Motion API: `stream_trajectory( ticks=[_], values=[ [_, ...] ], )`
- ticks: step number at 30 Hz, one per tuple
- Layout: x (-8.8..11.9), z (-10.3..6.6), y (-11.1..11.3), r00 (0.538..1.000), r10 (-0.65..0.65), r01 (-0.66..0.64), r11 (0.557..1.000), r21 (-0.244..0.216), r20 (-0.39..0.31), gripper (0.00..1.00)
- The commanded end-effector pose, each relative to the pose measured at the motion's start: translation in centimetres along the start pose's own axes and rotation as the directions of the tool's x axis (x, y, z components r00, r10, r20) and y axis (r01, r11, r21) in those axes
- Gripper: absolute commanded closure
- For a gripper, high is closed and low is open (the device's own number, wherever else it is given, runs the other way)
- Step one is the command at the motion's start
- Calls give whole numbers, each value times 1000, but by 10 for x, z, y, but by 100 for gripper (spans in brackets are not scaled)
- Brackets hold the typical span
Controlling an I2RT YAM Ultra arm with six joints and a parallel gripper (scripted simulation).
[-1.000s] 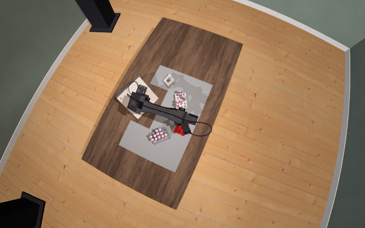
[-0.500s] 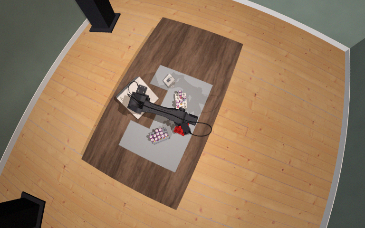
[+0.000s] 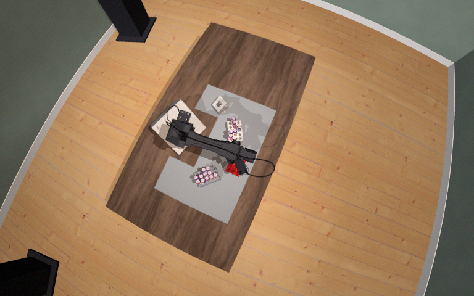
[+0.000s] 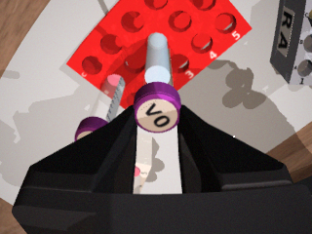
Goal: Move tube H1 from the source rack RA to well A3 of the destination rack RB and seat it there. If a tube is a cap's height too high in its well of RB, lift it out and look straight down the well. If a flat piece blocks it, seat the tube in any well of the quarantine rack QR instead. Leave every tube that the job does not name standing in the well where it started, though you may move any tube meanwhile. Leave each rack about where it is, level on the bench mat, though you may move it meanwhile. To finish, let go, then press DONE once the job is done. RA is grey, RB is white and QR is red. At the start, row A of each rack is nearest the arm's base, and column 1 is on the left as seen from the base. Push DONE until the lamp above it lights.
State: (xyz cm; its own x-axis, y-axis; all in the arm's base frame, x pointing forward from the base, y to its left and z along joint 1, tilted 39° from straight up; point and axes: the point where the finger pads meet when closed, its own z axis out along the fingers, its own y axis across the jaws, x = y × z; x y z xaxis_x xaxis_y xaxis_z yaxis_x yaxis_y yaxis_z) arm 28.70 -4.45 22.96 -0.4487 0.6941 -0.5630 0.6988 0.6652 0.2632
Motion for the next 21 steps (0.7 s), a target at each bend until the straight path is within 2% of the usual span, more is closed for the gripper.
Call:
stream_trajectory(
  ticks=[1,5,8,13,14,18,21],
  values=[
    [-7,-1,4,1000,-1,1,1000,-13,18,100],
    [1,7,-1,1000,-10,10,1000,2,-2,100],
    [-7,3,2,1000,2,-2,1000,-11,18,100],
    [1,9,-1,1000,-9,9,1000,-2,1,100],
    [-8,1,3,1000,-3,3,1000,-10,16,100],
    [-8,6,6,1000,-2,2,1000,-14,16,100],
    [-4,9,0,1000,1,-1,1000,-11,14,100]
  ],
)
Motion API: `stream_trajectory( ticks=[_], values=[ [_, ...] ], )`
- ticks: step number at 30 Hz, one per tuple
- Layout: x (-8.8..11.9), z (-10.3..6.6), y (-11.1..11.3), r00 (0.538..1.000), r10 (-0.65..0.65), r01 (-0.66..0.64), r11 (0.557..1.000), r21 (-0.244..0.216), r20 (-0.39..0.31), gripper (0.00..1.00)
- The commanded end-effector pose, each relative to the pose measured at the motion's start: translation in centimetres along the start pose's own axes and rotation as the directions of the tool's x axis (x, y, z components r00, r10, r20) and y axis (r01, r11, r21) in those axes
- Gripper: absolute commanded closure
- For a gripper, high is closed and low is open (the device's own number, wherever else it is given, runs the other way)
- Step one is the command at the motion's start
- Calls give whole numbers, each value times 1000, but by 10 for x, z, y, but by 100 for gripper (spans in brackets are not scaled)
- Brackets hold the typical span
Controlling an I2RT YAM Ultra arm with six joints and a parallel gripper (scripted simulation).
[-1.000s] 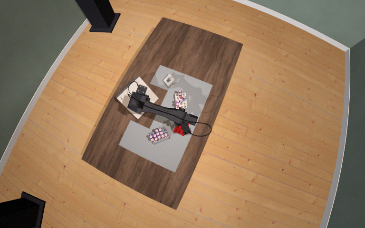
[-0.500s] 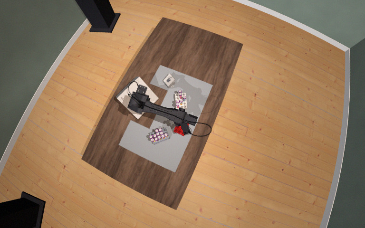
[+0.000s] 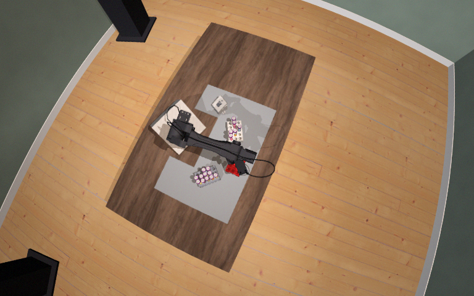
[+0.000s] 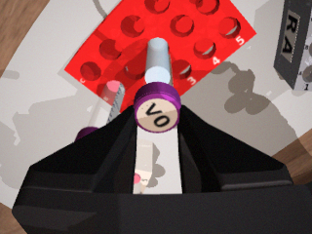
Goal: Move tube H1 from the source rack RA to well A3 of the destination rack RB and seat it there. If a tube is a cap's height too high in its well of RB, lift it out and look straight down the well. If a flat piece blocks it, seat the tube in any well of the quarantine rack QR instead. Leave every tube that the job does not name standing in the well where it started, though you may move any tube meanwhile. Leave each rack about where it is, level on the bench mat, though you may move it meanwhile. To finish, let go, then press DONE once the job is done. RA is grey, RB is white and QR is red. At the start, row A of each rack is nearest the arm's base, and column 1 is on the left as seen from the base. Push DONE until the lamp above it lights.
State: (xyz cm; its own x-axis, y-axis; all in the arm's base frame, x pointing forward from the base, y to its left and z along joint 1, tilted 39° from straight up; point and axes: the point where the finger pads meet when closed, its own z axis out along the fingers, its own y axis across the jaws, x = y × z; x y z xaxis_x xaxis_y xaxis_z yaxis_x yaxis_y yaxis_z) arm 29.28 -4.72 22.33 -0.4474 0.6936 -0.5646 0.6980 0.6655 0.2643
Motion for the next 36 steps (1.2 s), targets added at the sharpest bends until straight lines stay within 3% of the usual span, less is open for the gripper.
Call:
stream_trajectory(
  ticks=[1,4,9,10,16,19,27,28,36],
  values=[
    [0,3,-3,1000,-2,2,1000,-2,5,100],
    [-5,0,3,1000,-3,3,1000,-14,14,100],
    [2,10,-2,1000,-9,9,1000,9,-6,100],
    [-7,-2,3,1000,-2,2,1000,-20,20,100],
    [1,12,0,1000,-10,10,1000,3,-4,100],
    [-3,5,0,1000,-3,3,1000,-10,13,100],
    [-2,5,1,1000,-1,2,1000,-8,8,100],
    [-2,5,1,1000,-1,2,1000,-8,8,76],
    [-2,5,1,1000,-1,2,1000,-8,8,76]
  ],
)
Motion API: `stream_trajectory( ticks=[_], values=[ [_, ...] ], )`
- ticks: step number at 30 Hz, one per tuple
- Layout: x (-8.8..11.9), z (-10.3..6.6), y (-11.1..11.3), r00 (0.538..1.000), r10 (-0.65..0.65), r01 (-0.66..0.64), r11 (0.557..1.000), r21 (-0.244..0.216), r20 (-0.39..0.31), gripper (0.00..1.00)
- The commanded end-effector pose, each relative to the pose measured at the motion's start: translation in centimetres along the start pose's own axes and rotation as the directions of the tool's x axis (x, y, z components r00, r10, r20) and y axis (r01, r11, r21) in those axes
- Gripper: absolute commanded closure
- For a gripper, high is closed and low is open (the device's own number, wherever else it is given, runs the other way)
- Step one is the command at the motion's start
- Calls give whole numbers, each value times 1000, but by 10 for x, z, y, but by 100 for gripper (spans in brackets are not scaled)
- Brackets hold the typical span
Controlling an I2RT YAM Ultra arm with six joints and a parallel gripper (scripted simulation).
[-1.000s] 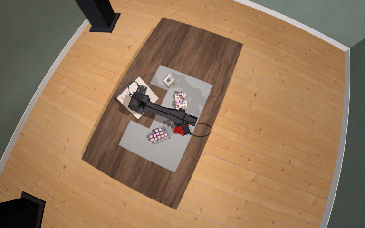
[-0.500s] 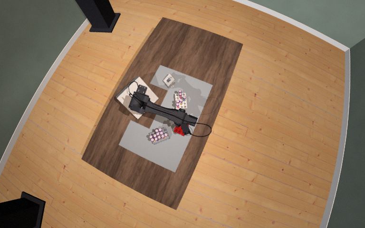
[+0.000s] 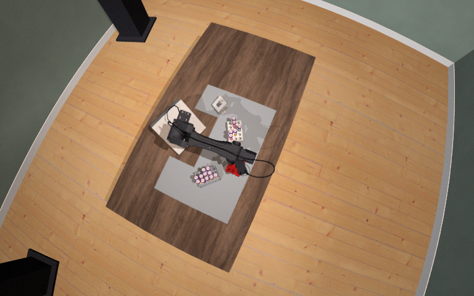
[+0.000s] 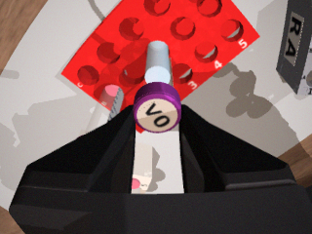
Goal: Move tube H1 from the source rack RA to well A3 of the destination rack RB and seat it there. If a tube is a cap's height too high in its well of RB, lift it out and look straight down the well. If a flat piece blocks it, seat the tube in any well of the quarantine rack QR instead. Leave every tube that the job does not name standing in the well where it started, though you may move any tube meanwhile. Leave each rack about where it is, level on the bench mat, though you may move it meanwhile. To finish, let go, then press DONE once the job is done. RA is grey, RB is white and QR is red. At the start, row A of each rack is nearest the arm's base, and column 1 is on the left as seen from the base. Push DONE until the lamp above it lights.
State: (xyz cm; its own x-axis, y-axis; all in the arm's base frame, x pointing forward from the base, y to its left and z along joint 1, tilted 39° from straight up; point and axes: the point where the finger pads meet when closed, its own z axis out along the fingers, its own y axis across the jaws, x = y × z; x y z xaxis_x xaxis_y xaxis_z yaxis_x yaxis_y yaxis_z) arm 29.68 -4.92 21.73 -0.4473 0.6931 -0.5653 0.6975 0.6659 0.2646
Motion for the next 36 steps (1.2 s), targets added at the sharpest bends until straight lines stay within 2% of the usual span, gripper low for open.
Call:
stream_trajectory(
  ticks=[1,2,19,20,24,36],
  values=[
    [-2,-2,1,1000,-1,1,1000,-8,8,76],
    [-2,-2,1,1000,-1,1,1000,-8,8,70],
    [-2,-2,1,1000,-1,1,1000,-8,8,70],
    [-7,-15,3,1000,-3,3,1000,-26,27,70],
    [-7,-21,4,1000,6,-6,1000,-26,28,70],
    [-7,-53,1,1000,7,-7,1000,-27,28,70]
  ],
)
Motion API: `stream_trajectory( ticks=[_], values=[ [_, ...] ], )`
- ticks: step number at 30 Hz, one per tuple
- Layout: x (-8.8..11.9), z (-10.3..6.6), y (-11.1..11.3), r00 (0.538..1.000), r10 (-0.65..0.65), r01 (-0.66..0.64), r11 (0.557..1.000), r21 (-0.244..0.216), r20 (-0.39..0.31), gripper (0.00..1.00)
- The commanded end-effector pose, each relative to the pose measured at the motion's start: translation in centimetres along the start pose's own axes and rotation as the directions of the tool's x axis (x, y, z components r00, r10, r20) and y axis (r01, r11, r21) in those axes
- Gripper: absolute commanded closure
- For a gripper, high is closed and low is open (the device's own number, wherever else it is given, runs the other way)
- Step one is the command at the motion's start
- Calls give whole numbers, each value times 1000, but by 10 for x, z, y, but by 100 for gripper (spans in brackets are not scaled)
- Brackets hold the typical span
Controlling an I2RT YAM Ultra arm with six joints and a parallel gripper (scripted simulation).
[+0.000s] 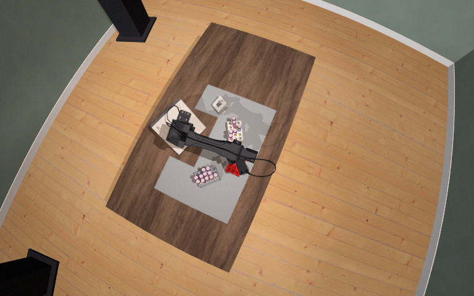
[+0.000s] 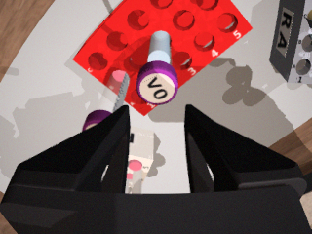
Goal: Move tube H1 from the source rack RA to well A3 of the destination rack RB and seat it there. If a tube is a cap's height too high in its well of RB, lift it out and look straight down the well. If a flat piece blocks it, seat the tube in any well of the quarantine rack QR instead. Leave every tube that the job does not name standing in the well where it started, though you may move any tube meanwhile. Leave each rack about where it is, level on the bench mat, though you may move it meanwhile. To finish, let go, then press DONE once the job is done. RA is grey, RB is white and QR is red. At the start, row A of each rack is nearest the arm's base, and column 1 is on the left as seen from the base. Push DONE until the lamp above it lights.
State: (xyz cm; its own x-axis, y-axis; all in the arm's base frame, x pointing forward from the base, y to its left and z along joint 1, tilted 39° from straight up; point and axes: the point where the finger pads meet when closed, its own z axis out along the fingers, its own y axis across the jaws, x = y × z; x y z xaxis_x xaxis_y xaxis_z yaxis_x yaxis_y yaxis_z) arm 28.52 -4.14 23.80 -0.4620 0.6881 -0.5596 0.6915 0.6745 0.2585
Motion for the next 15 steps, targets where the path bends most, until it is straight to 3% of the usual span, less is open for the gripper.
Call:
stream_trajectory(
  ticks=[1,15],
  values=[
    [-6,-31,-3,999,19,-18,999,-26,39,70],
    [-5,-63,-5,999,20,-19,999,-27,37,70]
  ],
)
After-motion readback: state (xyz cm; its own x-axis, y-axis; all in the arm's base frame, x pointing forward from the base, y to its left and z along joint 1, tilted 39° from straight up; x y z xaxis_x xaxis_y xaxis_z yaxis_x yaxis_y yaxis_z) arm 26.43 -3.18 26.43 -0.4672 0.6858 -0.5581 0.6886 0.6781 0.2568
